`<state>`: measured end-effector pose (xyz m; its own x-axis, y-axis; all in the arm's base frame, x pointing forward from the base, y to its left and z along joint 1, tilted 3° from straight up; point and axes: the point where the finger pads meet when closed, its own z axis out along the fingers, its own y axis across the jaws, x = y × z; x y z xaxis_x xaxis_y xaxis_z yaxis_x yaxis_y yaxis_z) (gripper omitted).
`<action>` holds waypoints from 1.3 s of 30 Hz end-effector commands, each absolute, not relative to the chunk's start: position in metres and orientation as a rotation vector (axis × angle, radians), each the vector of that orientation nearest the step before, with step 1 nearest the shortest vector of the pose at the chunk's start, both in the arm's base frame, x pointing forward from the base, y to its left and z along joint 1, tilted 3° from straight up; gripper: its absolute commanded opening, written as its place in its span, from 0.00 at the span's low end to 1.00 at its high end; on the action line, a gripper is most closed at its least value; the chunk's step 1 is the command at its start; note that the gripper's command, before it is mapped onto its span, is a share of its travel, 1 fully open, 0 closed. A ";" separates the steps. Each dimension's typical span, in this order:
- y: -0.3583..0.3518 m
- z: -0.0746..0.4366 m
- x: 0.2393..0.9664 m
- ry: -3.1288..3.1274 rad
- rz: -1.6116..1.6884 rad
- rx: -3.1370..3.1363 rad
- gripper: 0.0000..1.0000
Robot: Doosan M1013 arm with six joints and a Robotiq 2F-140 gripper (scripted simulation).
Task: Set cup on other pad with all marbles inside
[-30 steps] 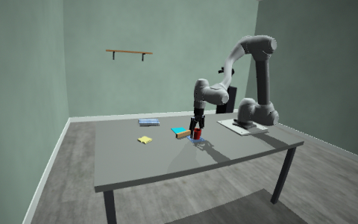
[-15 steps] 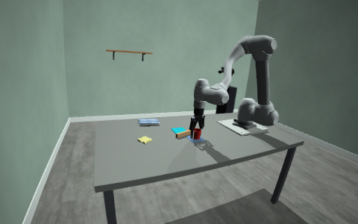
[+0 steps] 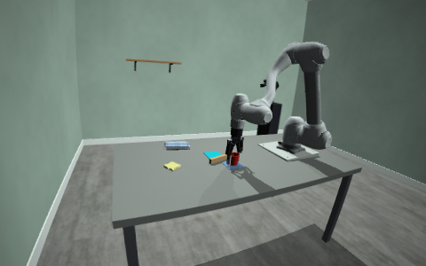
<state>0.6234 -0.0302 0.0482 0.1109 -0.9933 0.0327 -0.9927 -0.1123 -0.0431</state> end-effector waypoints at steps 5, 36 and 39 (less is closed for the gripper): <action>-0.030 0.048 0.623 2.086 -0.083 -2.334 0.55; -0.030 0.048 0.623 2.086 -0.083 -2.334 0.52; -0.030 0.048 0.623 2.086 -0.083 -2.334 0.51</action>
